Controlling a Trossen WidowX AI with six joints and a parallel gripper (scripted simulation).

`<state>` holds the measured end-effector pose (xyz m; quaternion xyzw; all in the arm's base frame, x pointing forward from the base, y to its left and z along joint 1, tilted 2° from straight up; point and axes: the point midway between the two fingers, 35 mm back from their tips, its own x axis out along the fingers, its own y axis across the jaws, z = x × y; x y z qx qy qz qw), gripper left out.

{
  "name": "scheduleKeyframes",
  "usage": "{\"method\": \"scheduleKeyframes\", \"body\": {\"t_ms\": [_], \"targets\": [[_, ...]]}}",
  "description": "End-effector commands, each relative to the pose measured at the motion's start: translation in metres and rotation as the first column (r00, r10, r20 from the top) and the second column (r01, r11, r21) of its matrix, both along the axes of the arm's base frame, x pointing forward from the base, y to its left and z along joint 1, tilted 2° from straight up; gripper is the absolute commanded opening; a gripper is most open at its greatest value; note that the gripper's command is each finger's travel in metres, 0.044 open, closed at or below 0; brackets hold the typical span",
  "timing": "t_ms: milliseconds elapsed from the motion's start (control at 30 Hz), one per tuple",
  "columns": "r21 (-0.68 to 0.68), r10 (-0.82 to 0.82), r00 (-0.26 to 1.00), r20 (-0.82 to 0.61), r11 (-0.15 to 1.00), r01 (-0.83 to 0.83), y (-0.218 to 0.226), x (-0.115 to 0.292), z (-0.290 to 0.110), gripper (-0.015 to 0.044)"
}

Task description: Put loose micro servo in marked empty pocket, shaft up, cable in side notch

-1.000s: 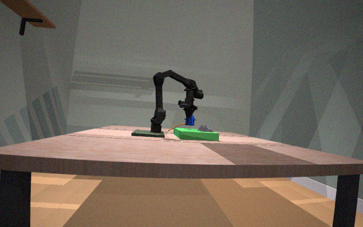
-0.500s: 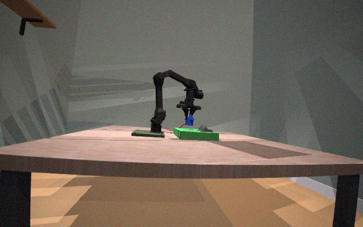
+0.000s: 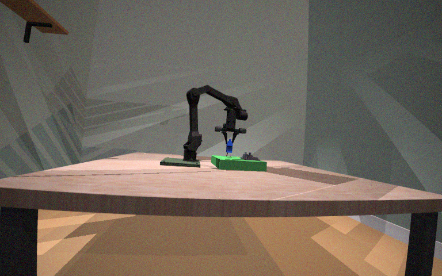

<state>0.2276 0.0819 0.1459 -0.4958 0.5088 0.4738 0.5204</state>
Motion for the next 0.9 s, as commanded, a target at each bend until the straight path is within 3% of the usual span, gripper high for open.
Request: {"method": "scheduleKeyframes", "body": {"t_ms": [0, 400, 867], "targets": [[-0.001, -0.117, 0.993, 0.005, 0.993, 0.117, -0.0009, 0.0002, 0.0005, 0.0000], [0.015, -0.507, 0.862, 0.007, 0.862, 0.507, -0.0010, 0.0002, 0.0005, 0.0000], [0.033, -0.850, 0.526, 0.000, 0.526, 0.850, -0.0010, 0.0001, 0.0005, 0.0000]]}}
